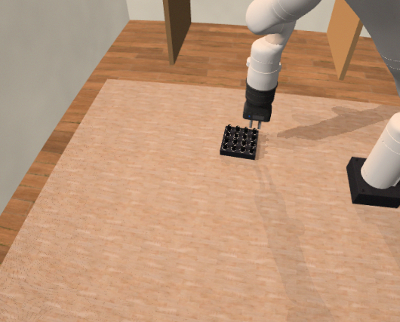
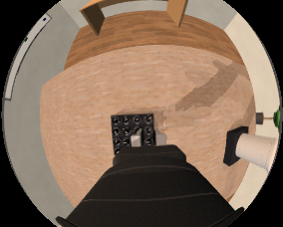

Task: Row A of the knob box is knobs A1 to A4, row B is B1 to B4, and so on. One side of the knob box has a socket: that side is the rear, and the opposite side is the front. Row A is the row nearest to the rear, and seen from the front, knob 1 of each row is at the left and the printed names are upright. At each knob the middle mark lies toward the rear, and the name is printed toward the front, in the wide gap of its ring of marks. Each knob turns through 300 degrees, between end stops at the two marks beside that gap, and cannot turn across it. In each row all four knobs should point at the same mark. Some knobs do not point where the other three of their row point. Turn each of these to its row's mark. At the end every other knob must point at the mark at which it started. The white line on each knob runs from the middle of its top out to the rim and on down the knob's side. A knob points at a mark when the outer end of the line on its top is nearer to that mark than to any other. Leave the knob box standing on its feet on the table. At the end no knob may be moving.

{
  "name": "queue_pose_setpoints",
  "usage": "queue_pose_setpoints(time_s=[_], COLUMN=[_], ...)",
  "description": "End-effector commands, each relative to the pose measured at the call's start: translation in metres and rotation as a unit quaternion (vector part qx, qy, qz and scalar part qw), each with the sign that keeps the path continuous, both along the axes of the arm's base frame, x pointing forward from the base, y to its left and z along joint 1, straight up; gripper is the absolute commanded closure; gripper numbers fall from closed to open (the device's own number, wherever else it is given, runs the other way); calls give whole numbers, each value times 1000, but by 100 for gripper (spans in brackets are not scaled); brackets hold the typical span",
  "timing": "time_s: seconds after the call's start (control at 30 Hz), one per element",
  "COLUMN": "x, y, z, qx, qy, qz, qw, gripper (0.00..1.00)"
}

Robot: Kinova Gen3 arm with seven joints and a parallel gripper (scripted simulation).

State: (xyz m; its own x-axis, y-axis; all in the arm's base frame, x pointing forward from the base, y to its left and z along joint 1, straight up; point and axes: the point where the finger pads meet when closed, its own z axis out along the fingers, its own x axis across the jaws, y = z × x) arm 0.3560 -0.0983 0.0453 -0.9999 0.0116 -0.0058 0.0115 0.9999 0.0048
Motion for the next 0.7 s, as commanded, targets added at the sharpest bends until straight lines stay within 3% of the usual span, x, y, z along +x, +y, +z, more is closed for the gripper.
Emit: queue_pose_setpoints(time_s=[0.0,0.67], x=[-1,-1], y=[-1,-1], z=[-3,-26], qx=[-1,-1], qy=[1,1], qz=[-1,-1], qw=[1000,1000], gripper=[54,54])
